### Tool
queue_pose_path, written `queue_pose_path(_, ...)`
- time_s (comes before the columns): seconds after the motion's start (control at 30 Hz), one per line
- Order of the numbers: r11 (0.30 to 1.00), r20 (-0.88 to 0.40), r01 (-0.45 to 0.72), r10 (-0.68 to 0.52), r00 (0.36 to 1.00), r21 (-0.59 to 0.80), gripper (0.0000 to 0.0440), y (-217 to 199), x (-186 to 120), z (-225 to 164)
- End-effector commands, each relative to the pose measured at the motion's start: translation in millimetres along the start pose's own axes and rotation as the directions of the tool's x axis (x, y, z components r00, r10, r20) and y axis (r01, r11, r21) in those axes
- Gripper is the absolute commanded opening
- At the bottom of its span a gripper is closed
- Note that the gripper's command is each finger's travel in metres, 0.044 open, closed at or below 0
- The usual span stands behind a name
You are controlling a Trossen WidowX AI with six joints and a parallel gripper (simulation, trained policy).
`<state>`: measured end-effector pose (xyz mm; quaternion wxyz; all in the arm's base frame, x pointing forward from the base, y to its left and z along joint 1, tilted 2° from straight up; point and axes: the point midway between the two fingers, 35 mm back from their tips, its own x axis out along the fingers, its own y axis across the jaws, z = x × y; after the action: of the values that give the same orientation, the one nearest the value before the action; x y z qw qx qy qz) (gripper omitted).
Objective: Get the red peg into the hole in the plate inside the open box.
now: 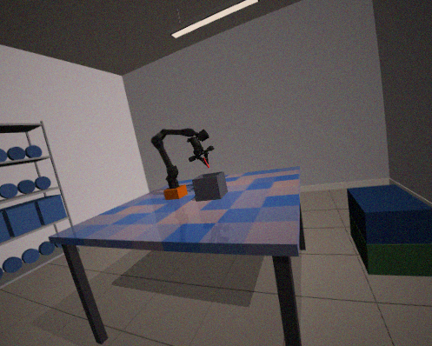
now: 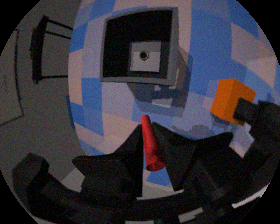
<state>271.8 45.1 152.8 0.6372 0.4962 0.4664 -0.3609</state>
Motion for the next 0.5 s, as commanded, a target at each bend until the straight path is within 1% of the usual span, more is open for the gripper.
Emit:
queue_pose_path(0.0,1.000,0.024,0.019,-0.019,1.000,0.007,0.0000,-1,-1,15)
queue_pose_path(0.47,0.996,0.049,0.085,-0.086,0.995,0.033,0.0000,-6,7,55)
